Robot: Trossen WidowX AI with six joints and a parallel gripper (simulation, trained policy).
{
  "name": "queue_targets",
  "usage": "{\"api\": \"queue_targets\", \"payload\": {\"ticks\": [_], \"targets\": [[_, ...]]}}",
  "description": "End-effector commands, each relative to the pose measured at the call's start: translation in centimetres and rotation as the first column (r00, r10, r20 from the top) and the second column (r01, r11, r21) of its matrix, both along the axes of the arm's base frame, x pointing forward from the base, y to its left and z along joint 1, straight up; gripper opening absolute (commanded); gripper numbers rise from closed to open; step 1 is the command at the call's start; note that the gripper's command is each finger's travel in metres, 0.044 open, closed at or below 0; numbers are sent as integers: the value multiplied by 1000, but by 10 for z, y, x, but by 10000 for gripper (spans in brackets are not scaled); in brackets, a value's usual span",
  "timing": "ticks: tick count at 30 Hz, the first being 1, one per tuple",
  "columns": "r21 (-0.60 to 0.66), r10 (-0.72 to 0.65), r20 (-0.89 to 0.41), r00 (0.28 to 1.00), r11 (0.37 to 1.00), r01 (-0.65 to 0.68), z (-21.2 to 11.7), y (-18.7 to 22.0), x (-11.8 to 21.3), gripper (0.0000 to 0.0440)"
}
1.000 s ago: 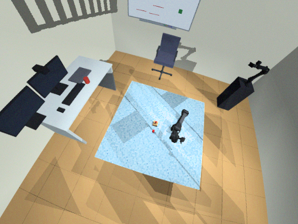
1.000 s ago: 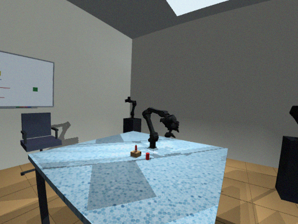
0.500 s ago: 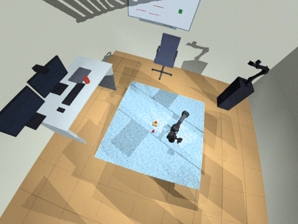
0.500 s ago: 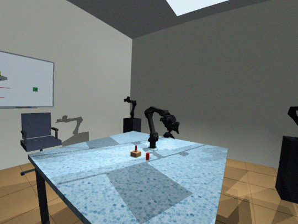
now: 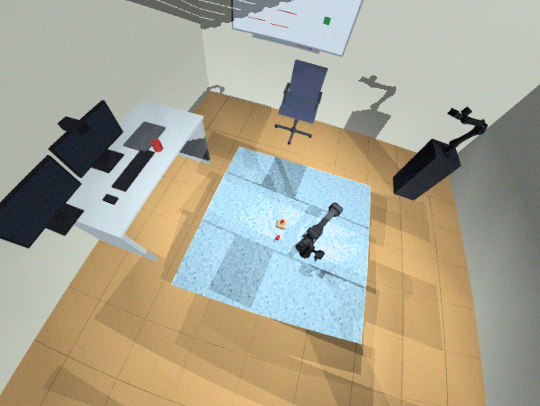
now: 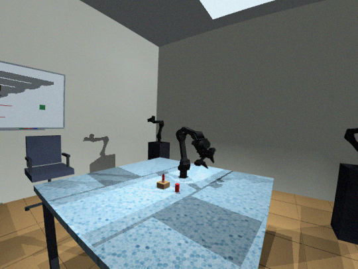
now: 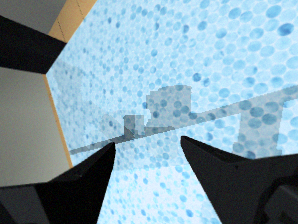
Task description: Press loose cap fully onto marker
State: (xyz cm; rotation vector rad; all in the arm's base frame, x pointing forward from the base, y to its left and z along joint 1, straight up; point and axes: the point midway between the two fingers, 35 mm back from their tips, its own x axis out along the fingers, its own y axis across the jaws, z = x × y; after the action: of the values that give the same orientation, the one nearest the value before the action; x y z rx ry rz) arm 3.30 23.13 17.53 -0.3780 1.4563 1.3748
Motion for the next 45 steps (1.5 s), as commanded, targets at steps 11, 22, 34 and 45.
{"api": "queue_targets", "payload": {"ticks": [11, 22, 34, 45], "targets": [[-48, -44, 59, 997, 998, 47, -5, 3, 41, 319], [-81, -80, 106, 991, 993, 89, -9, 1, 75, 319], [-117, -116, 154, 981, 984, 135, -14, -7, 114, 319], [-151, -144, 197, 970, 973, 175, -18, -19, 149, 318]]}}
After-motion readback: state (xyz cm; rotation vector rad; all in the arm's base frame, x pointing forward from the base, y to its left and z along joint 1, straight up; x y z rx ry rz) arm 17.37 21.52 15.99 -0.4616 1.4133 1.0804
